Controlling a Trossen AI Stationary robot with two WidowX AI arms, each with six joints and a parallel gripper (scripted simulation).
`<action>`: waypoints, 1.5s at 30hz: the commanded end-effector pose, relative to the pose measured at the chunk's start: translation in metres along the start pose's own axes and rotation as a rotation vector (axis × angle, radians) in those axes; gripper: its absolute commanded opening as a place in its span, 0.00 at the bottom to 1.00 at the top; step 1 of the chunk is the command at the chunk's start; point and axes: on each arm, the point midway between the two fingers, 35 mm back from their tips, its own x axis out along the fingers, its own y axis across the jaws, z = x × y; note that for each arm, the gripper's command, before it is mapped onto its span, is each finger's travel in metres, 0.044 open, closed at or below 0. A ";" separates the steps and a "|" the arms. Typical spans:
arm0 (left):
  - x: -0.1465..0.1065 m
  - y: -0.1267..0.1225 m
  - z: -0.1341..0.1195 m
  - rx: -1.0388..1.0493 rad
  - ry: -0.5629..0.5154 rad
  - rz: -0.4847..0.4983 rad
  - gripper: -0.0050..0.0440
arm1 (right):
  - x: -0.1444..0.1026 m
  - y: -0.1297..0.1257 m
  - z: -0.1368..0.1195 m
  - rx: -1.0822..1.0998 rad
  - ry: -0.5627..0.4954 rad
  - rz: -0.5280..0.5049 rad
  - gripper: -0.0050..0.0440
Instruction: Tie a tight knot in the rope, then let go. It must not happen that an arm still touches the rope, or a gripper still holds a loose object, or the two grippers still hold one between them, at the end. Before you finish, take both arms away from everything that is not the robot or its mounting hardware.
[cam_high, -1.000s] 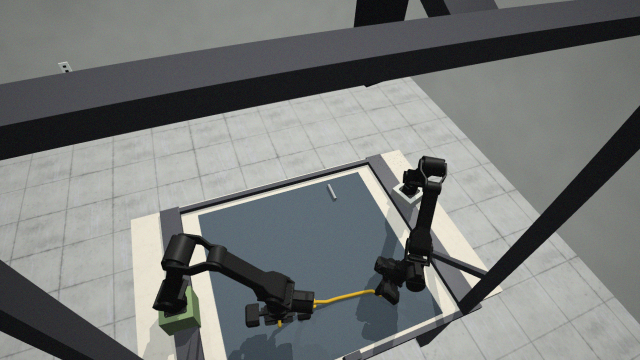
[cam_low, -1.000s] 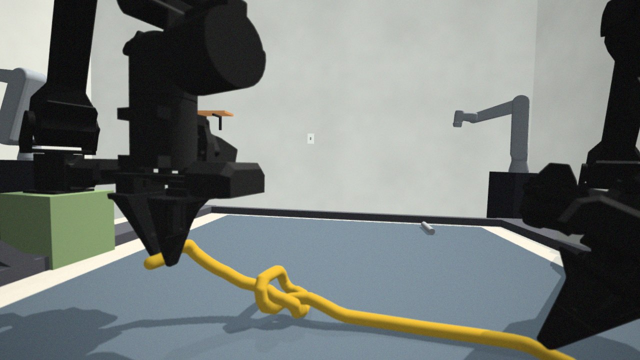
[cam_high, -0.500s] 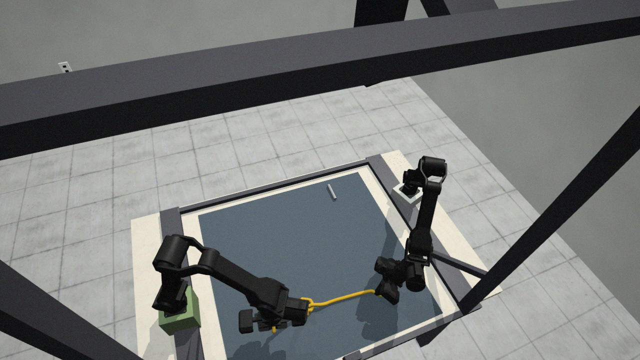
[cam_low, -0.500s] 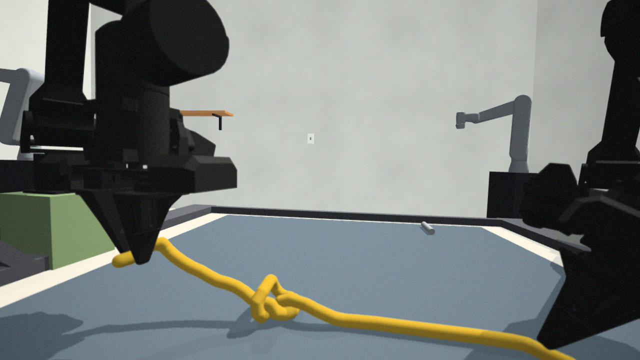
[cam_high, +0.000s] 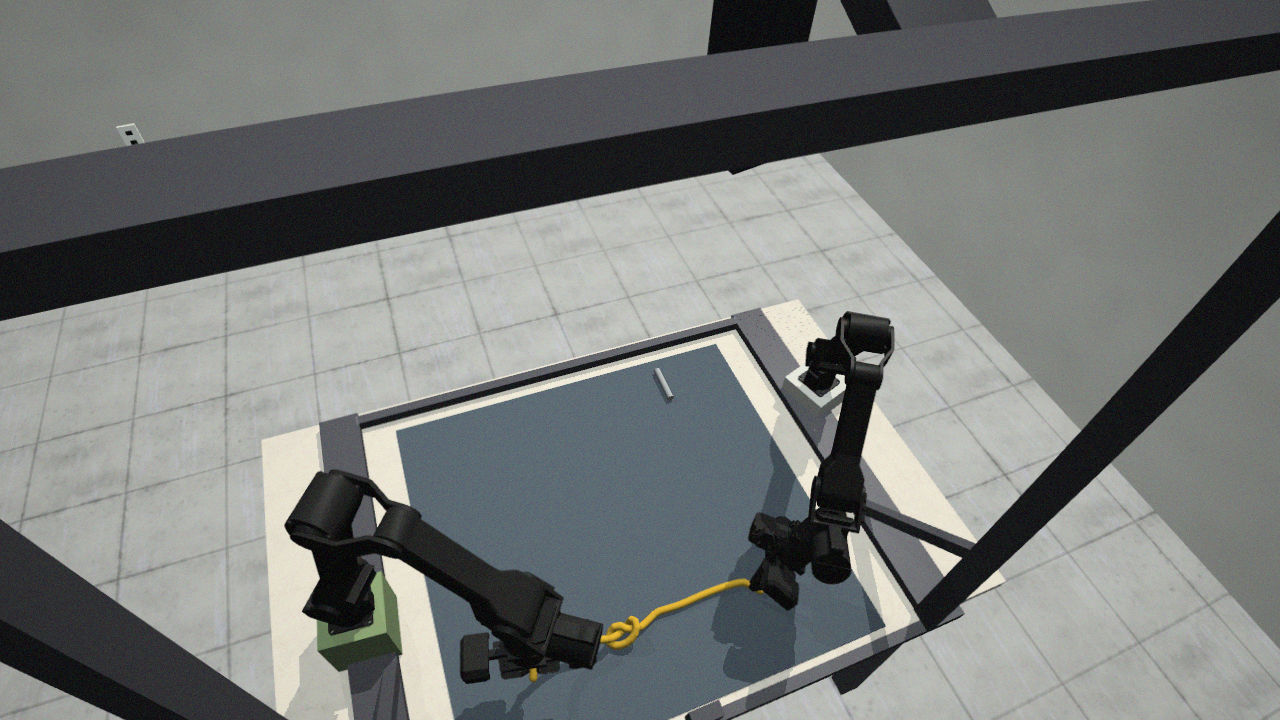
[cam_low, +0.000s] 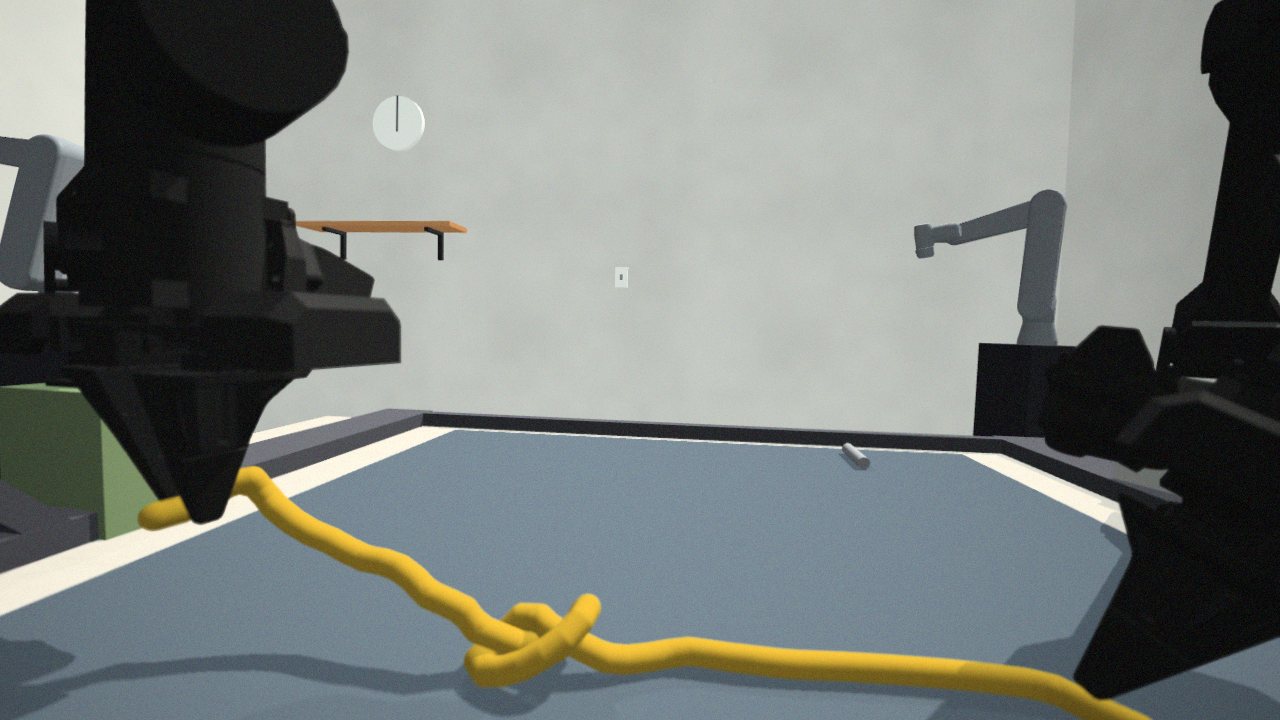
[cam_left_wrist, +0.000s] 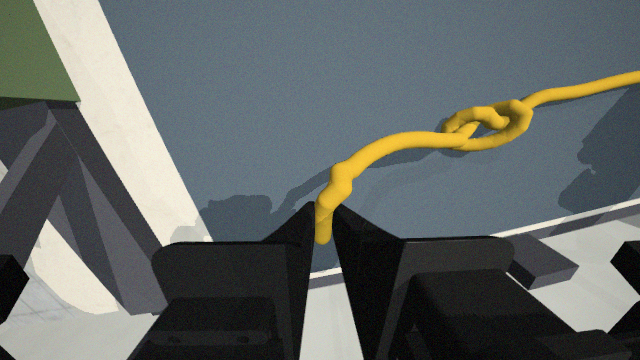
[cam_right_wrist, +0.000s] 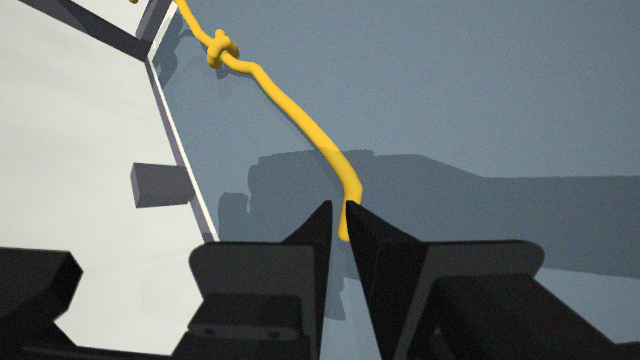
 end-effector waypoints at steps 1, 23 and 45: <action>-0.007 0.009 -0.010 0.002 0.009 -0.013 0.16 | 0.001 -0.002 -0.002 0.001 0.010 -0.006 0.19; -0.015 0.044 -0.039 0.002 0.011 -0.011 0.16 | 0.001 -0.002 -0.002 0.001 0.010 -0.006 0.19; -0.019 0.066 -0.056 0.002 0.013 -0.010 0.16 | 0.001 -0.002 -0.002 0.001 0.010 -0.006 0.19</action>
